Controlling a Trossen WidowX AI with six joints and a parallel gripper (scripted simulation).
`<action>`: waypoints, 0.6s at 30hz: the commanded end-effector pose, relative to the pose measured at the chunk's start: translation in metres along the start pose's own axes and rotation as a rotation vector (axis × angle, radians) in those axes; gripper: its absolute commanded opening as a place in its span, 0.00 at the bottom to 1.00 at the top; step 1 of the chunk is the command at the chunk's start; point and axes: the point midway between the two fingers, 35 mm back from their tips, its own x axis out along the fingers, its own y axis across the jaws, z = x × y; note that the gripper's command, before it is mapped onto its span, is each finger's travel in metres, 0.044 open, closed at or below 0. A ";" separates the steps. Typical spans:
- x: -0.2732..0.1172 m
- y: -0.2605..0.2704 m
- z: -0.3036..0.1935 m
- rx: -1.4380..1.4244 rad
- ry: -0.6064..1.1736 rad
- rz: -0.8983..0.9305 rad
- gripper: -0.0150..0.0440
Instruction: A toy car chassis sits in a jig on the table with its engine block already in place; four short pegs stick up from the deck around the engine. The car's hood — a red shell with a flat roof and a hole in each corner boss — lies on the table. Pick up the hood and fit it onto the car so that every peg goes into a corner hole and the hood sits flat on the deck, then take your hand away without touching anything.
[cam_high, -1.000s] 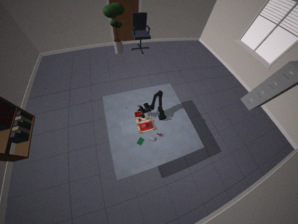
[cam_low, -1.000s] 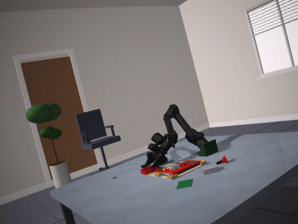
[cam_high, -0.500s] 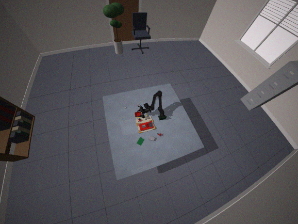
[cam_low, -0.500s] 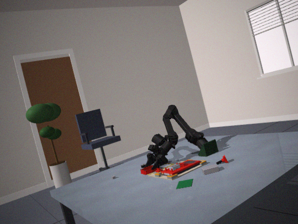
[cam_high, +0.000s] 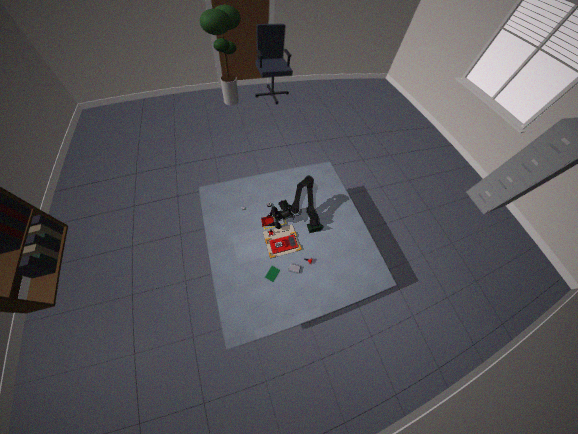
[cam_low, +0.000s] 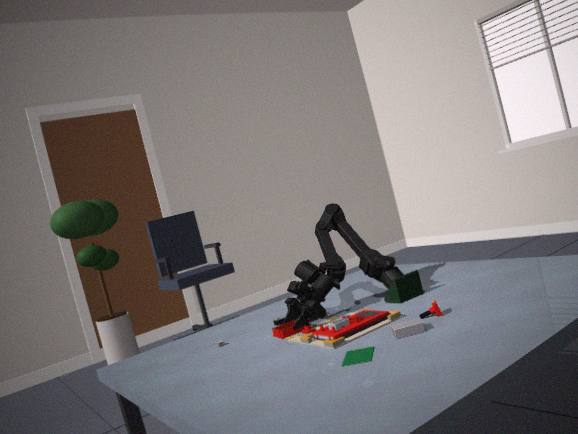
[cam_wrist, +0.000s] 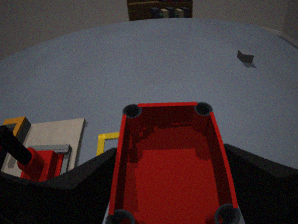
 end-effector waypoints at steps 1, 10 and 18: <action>0.000 0.000 0.000 0.000 0.001 -0.001 0.75; -0.004 0.000 0.011 0.001 0.002 0.000 0.45; -0.016 0.001 0.037 0.003 0.002 0.002 0.25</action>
